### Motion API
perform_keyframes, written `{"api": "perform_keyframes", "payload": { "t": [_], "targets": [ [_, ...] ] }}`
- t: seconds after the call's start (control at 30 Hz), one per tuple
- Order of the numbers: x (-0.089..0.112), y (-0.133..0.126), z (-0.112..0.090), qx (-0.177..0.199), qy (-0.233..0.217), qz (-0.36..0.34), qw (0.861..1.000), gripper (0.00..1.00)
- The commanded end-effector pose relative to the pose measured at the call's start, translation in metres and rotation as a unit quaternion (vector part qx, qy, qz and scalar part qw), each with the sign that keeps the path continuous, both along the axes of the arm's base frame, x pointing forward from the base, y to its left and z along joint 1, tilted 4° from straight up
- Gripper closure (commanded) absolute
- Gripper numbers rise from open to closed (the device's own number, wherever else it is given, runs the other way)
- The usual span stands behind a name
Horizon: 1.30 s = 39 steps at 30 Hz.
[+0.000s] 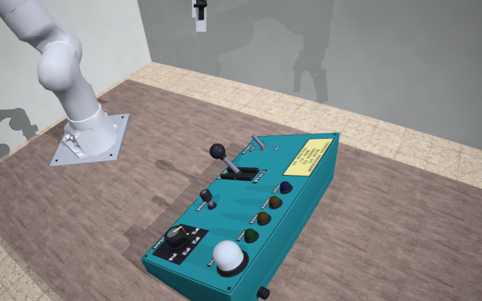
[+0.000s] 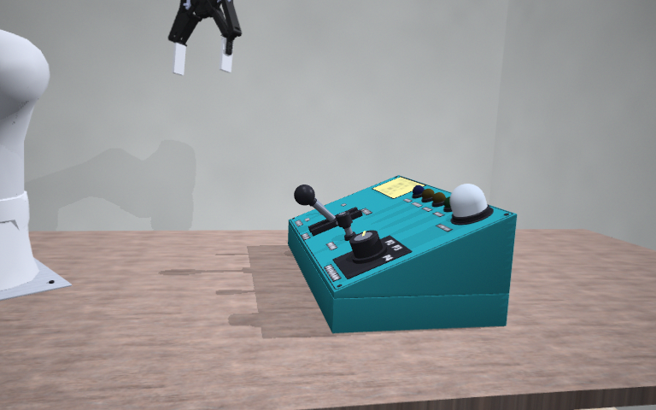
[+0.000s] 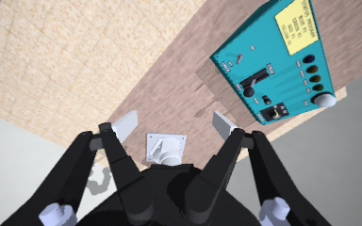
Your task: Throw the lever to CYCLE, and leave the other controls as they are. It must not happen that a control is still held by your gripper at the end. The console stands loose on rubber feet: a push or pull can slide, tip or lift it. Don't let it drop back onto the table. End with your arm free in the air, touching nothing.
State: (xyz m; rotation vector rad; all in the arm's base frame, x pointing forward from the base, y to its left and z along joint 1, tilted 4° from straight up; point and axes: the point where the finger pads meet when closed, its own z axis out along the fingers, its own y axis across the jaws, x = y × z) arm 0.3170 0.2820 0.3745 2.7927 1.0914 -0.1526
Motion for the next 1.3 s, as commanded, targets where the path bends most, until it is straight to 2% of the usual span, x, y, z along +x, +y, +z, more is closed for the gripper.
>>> {"api": "perform_keyframes", "payload": {
  "t": [0.0,0.57,0.63,0.7,0.8,0.83,0.87,0.9,0.93,0.97,1.0,1.1,1.2,1.27],
  "targets": [
    [0.000,0.000,0.000,0.000,0.000,0.000,1.000,0.00],
    [0.000,0.000,0.000,0.000,0.000,0.000,1.000,0.00],
    [0.005,-0.003,-0.002,0.000,-0.008,-0.006,1.000,0.00],
    [0.020,-0.012,-0.009,-0.001,-0.030,-0.025,0.999,0.00],
    [0.061,-0.040,-0.028,0.000,-0.099,-0.077,0.992,0.00],
    [0.061,-0.040,-0.028,0.000,-0.099,-0.077,0.992,0.00],
    [0.078,-0.053,-0.035,0.001,-0.129,-0.097,0.987,0.00],
    [0.078,-0.053,-0.035,0.001,-0.129,-0.097,0.987,0.00],
    [0.094,-0.068,-0.043,0.003,-0.162,-0.117,0.980,0.00],
    [0.094,-0.068,-0.043,0.003,-0.162,-0.117,0.980,0.00],
    [0.110,-0.083,-0.051,0.007,-0.196,-0.135,0.971,0.00],
    [0.110,-0.083,-0.051,0.007,-0.196,-0.135,0.971,0.00],
    [0.142,-0.126,-0.075,0.025,-0.283,-0.171,0.943,0.00],
    [0.149,-0.145,-0.092,0.038,-0.315,-0.177,0.932,0.00]
  ]
}}
